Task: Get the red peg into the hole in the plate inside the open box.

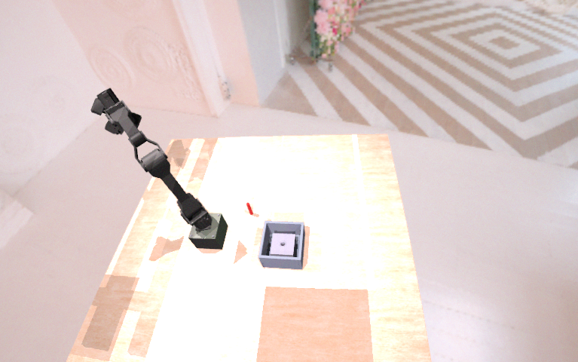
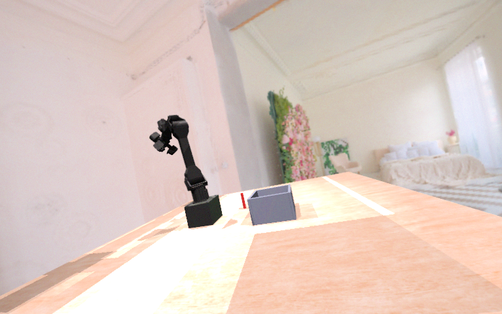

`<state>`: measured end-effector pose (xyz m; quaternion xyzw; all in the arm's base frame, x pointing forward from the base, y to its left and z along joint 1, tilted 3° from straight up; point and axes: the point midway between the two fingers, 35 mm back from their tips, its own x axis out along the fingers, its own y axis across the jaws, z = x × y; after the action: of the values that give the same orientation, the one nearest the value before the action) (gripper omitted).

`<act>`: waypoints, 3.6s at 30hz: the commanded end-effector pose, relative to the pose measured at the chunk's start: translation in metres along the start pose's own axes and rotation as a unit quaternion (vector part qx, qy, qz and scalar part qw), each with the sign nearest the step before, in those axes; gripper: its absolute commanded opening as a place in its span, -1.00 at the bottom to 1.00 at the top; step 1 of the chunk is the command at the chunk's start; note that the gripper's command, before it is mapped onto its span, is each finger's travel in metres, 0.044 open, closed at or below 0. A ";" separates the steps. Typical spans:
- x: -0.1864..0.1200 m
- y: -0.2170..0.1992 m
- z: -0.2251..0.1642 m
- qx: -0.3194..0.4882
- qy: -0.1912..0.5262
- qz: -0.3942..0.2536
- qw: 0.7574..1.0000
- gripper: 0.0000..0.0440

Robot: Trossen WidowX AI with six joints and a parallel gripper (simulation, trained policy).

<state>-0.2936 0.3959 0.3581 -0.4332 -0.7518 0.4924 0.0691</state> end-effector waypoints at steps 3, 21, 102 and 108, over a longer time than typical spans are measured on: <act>-0.004 0.040 -0.019 0.069 0.019 0.050 0.996 1.00; -0.049 0.163 -0.076 0.324 0.123 0.179 0.921 1.00; -0.367 0.433 -0.052 0.782 0.599 0.001 -0.175 0.97; -0.380 0.444 -0.028 0.745 0.610 -0.020 -0.270 0.95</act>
<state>0.2145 0.2135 0.1477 0.1297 -0.5869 -0.1904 -0.7762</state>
